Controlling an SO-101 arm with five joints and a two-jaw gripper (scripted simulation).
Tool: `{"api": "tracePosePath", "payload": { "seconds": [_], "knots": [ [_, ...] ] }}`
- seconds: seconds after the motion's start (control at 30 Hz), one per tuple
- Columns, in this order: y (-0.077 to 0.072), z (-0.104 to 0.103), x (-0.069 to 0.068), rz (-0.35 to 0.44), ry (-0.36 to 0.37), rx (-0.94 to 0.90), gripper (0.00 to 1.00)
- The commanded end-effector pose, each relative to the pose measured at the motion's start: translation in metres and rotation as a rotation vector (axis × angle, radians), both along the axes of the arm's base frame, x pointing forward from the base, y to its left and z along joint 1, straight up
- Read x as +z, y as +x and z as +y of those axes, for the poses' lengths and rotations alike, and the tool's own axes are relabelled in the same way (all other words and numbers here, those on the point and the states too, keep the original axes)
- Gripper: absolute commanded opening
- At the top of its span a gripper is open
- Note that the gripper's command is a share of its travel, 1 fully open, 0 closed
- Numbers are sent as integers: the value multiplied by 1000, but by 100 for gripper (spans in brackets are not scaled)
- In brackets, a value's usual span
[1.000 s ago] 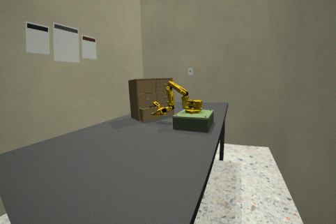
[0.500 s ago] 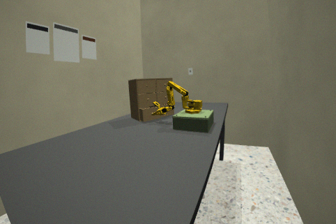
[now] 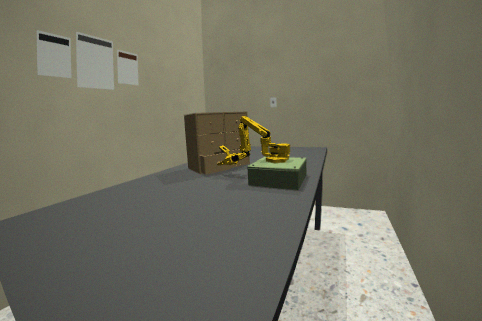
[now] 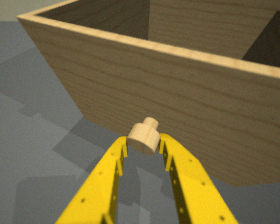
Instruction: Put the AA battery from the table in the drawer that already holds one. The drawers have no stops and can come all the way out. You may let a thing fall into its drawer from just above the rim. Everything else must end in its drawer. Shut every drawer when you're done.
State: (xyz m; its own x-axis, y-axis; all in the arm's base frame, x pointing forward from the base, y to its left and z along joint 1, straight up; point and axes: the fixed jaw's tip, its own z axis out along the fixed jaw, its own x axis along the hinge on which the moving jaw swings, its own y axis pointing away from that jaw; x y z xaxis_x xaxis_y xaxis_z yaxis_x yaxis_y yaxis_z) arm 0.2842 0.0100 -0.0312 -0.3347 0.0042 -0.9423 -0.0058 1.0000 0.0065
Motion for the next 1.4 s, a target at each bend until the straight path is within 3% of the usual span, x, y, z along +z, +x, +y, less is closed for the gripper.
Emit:
{"api": "tracePosePath", "payload": {
  "seconds": [0.0,1.37],
  "knots": [
    [5,-3,-1,8,1,-11,0],
    [42,-19,2,8,-4,-57,0]
  ]
}}
